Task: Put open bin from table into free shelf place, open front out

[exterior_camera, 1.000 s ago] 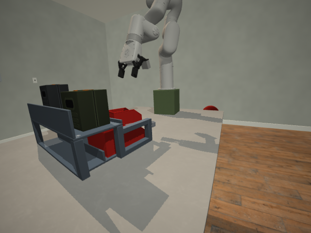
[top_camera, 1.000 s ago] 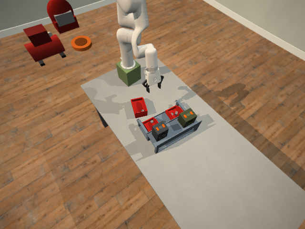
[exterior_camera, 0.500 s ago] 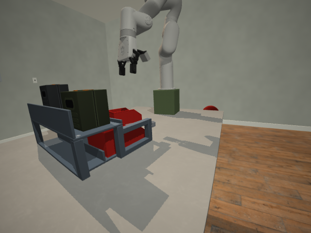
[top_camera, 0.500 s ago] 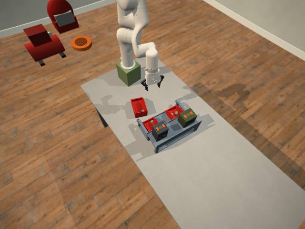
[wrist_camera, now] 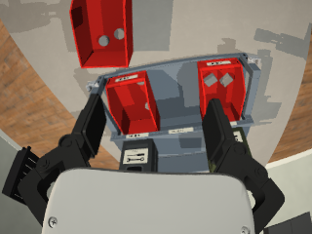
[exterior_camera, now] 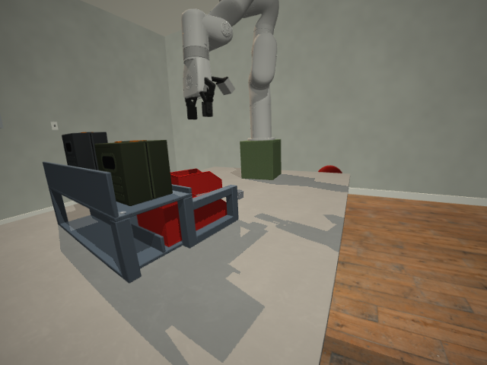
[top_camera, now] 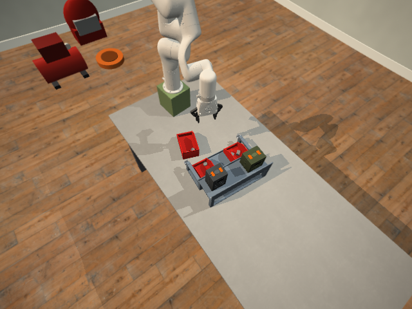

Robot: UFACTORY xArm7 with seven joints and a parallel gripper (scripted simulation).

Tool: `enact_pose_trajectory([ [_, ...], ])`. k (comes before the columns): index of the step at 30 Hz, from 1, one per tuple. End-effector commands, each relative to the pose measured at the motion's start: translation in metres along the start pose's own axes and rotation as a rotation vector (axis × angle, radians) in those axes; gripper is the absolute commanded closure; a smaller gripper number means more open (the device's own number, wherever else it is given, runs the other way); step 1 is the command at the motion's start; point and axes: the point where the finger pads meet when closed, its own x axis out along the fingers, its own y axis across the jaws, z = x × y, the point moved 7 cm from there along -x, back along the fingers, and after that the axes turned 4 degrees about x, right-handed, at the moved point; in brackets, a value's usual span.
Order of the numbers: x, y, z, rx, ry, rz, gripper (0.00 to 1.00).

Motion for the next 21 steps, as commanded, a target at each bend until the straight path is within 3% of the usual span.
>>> enact_pose_trajectory([
  [1, 0.002, 0.001, 0.003, 0.011, 0.013, -0.004, 0.00],
  [11, 0.002, 0.001, 0.003, 0.011, 0.013, -0.004, 0.00],
  [16, 0.002, -0.054, 0.002, 0.011, 0.013, -0.004, 0.00],
  [21, 0.002, -0.054, 0.002, 0.011, 0.013, -0.004, 0.00],
])
